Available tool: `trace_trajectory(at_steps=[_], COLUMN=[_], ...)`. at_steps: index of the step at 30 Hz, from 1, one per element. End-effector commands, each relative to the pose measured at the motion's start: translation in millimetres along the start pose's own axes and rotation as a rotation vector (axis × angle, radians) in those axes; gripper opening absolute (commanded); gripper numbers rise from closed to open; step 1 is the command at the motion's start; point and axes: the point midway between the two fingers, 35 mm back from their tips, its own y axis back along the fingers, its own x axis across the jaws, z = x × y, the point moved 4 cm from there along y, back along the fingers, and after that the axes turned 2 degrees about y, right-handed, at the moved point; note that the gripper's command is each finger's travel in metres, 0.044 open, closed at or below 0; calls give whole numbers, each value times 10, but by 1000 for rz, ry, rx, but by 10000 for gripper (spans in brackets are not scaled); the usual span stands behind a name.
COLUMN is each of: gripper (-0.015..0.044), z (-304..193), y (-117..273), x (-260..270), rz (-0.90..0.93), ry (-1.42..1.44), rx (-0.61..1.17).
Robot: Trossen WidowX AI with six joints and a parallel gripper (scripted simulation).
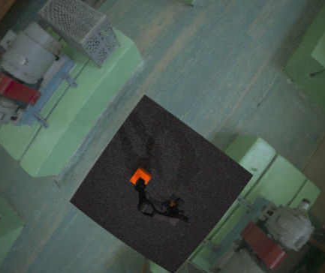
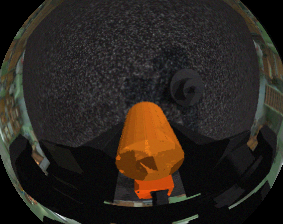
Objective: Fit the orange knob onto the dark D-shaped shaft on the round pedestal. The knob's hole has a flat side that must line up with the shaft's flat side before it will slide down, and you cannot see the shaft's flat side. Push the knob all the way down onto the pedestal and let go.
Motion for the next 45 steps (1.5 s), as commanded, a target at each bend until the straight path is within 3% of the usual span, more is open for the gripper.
trace_trajectory(at_steps=[1,29,45], gripper=[0,0,0], z=[46,170,163], y=[-29,-325,-567], x=[-130,-968,-986], rz=[-3,-10,-10], ry=[4,6,2], rx=[-9,-11,-11])
